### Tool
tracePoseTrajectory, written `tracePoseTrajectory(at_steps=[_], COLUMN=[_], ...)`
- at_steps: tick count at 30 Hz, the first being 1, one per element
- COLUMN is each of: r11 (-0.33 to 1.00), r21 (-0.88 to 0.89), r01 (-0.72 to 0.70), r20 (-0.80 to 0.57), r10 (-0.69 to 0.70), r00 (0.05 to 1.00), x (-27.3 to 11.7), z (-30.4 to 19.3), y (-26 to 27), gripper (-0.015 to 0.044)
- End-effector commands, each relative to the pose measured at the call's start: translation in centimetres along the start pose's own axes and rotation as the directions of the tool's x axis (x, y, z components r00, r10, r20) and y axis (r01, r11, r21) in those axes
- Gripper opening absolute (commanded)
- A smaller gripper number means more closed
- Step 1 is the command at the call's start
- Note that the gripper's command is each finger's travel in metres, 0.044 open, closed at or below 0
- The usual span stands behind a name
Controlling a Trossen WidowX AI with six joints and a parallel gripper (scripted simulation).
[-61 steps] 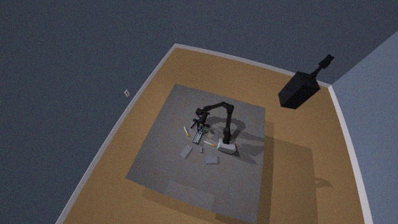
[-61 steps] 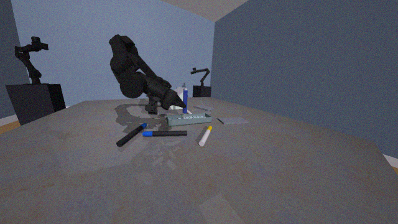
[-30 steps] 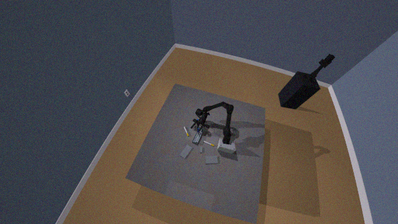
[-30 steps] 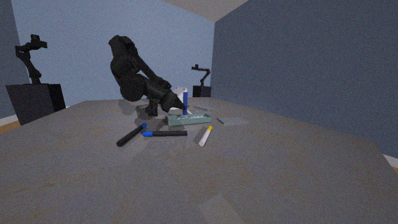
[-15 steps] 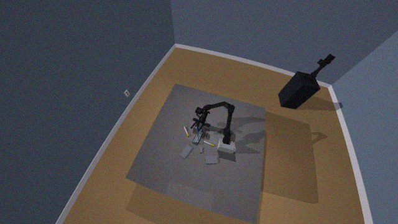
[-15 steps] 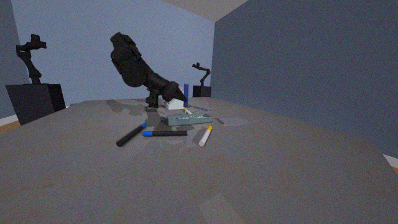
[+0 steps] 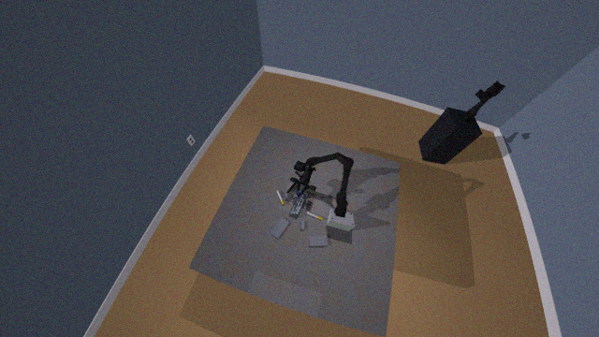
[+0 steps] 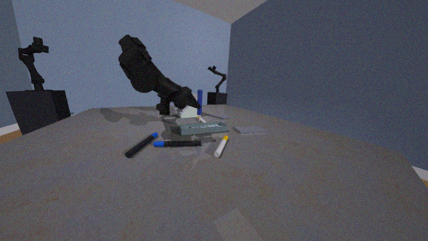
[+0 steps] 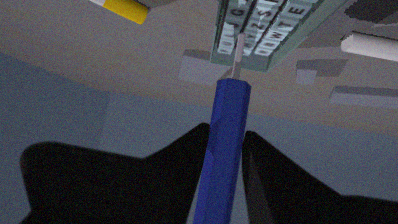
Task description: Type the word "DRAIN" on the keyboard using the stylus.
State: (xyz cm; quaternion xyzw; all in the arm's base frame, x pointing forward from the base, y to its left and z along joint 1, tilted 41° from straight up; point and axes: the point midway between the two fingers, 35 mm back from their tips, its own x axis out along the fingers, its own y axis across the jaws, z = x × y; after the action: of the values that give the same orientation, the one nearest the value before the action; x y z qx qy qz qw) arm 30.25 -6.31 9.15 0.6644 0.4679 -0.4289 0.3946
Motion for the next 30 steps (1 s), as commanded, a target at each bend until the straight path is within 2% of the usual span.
tracePoseTrajectory(at_steps=[1, 8, 28, 30], r11=[1.0, 1.0, 1.0, 1.0], r21=[0.0, 0.002, 0.002, 0.002], r01=[0.0, -0.001, -0.001, -0.001], r20=[0.0, -0.001, 0.0, 0.0], r10=[0.0, 0.001, 0.001, 0.001], r00=[1.0, 1.0, 1.0, 1.0], x=[-0.4, -1.4, -0.4, -0.2], z=[0.1, 0.3, 2.1, 2.2], y=[-0.9, -3.5, -3.7, -3.7], gripper=[0.0, 0.0, 0.0, 0.0052])
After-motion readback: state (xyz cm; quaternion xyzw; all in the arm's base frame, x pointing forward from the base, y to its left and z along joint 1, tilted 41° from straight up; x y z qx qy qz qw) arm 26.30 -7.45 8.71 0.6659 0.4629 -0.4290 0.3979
